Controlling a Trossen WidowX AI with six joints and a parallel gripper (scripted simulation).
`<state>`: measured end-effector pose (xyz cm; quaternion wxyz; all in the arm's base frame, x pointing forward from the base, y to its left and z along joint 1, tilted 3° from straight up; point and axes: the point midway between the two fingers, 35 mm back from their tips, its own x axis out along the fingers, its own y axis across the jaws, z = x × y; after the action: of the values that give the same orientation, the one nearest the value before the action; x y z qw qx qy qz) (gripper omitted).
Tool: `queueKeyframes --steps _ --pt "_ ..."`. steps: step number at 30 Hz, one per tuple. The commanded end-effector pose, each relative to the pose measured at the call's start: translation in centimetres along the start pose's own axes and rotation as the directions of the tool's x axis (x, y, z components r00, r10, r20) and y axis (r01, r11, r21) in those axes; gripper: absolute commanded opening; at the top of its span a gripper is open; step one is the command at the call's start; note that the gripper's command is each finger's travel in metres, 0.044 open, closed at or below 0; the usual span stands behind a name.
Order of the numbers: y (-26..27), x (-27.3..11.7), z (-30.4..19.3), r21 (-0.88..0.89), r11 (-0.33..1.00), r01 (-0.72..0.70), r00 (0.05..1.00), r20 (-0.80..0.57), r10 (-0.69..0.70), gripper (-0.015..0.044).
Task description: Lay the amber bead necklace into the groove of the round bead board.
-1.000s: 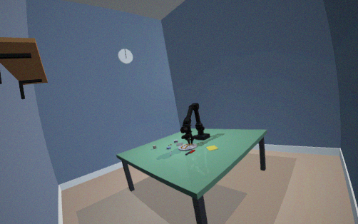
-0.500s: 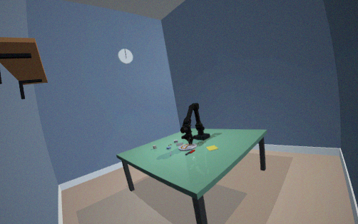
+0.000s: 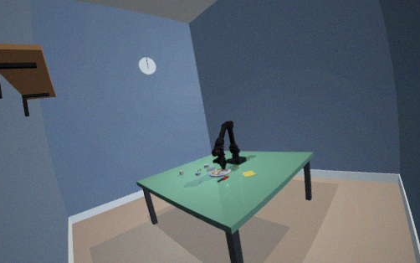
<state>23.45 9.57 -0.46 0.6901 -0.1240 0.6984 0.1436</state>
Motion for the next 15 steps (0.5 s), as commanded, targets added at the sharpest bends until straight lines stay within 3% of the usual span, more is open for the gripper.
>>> queueKeyframes --steps 1,15 --pt "0.00 -0.02 0.02 0.000 1.000 0.000 1.000 0.000 0.000 0.0000" --pt "0.10 -0.60 -0.21 -0.003 1.000 -0.005 1.000 -0.006 0.005 0.0000"
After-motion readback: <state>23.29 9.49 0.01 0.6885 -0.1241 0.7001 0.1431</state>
